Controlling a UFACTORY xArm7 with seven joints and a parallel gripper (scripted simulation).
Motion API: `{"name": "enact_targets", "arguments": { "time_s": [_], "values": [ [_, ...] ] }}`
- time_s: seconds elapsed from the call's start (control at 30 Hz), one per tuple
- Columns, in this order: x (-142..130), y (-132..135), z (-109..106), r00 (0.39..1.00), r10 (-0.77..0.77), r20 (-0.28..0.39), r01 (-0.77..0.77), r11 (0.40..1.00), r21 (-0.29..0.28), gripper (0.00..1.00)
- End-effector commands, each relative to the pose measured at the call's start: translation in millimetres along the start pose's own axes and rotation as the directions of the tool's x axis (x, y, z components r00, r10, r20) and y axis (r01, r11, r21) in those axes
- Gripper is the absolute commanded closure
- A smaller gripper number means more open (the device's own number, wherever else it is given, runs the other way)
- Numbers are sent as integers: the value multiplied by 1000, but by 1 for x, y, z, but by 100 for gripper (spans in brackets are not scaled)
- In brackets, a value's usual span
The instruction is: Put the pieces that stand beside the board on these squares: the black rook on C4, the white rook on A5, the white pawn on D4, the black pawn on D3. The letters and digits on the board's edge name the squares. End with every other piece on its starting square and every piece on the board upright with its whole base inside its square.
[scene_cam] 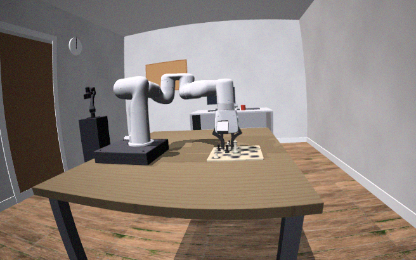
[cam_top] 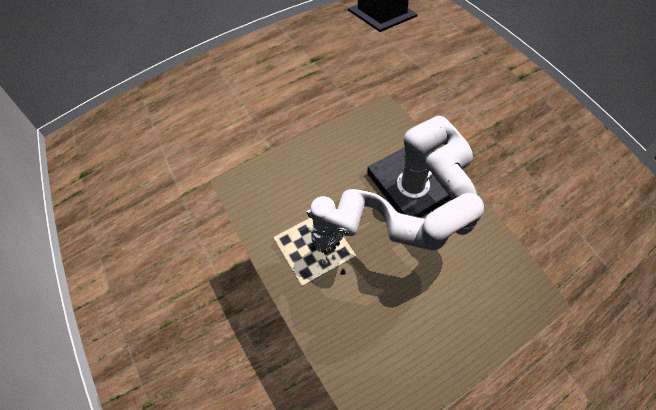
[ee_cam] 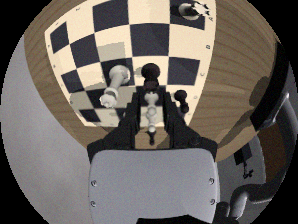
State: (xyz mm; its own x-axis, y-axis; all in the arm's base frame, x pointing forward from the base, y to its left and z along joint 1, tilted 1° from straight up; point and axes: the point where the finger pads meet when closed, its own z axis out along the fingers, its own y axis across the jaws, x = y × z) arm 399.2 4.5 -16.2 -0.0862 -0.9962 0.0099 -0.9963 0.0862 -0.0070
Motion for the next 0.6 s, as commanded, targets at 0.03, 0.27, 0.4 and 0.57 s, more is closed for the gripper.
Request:
{"name": "enact_targets", "arguments": {
  "time_s": [0.03, 0.27, 0.4, 0.57],
  "values": [
    [0, -1, -1, 1000, 0, 1, 0, 1000, 4, 66],
    [0, -1, -3, 1000, 0, 1, 0, 1000, 4, 66],
    [0, -1, -7, 1000, 0, 1, 0, 1000, 4, 66],
    [0, -1, -25, 1000, 0, 1, 0, 1000, 4, 66]
  ]
}}
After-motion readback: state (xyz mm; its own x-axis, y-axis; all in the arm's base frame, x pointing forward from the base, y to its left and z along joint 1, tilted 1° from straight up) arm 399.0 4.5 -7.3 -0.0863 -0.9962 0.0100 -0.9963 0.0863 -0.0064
